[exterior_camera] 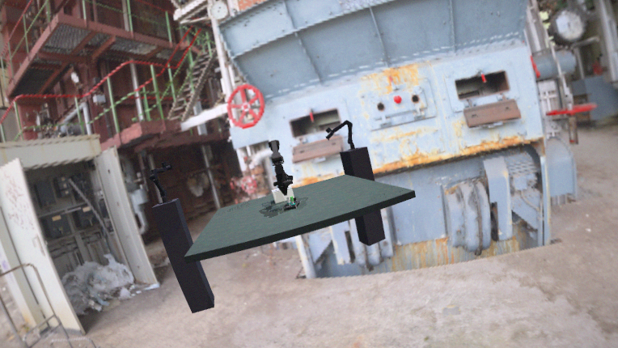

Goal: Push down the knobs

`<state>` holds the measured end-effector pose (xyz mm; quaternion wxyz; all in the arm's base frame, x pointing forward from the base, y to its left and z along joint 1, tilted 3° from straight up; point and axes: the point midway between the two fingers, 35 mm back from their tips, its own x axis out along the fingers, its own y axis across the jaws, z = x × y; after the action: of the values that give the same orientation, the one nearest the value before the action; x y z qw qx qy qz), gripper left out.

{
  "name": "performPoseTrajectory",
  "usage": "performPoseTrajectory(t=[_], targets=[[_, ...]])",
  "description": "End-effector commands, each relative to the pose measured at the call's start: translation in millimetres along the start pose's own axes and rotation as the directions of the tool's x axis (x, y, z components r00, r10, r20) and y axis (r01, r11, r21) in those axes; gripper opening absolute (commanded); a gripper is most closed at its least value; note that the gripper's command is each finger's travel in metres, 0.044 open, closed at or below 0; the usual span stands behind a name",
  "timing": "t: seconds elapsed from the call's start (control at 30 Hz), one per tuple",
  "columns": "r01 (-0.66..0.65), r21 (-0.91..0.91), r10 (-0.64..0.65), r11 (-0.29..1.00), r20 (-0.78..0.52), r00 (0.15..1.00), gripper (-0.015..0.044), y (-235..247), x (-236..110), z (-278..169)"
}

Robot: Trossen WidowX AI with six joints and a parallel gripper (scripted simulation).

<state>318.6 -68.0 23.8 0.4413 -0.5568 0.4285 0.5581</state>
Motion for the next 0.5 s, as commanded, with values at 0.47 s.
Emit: performPoseTrajectory(t=[0.47], targets=[[0.018, 0.572, -0.012, 0.82, -0.015, 1.0, 0.0, -9.2, -10.0, -5.4]])
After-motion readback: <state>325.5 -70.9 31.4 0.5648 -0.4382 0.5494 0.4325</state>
